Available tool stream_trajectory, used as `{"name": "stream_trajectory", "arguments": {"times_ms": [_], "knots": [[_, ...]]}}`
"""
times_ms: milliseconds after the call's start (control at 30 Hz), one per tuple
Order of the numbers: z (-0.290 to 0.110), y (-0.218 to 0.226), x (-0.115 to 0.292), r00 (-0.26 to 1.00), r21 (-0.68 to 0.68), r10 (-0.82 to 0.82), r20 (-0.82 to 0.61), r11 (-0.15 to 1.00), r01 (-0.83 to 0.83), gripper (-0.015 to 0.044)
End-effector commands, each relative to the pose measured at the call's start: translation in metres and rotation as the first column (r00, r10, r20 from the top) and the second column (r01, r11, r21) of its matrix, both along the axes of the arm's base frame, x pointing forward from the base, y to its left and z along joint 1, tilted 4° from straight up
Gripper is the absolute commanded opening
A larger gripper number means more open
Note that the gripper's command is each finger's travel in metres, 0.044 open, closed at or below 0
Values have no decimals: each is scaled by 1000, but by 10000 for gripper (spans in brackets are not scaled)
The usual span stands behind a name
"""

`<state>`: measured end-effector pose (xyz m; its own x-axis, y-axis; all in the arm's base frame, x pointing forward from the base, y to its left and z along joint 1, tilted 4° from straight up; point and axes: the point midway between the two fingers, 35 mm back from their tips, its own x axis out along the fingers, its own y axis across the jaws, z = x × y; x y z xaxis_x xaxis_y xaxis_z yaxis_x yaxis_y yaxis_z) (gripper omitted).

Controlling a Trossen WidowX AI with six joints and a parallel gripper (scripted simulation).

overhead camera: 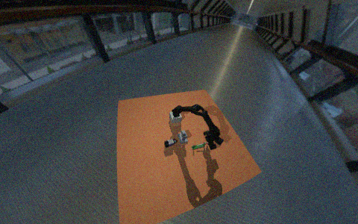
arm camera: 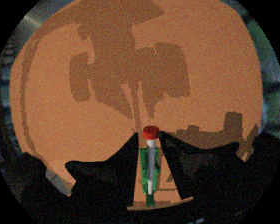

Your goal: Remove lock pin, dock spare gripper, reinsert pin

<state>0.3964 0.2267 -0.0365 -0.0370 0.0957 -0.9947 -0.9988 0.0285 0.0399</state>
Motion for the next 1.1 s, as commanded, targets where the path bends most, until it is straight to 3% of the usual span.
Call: {"name": "stream_trajectory", "arguments": {"times_ms": [0,1067], "knots": [[0,0,0,1000,0,0,1,1000,0,200],[48,-2,-8,999,-27,3,-51,1000,-4,200]]}}
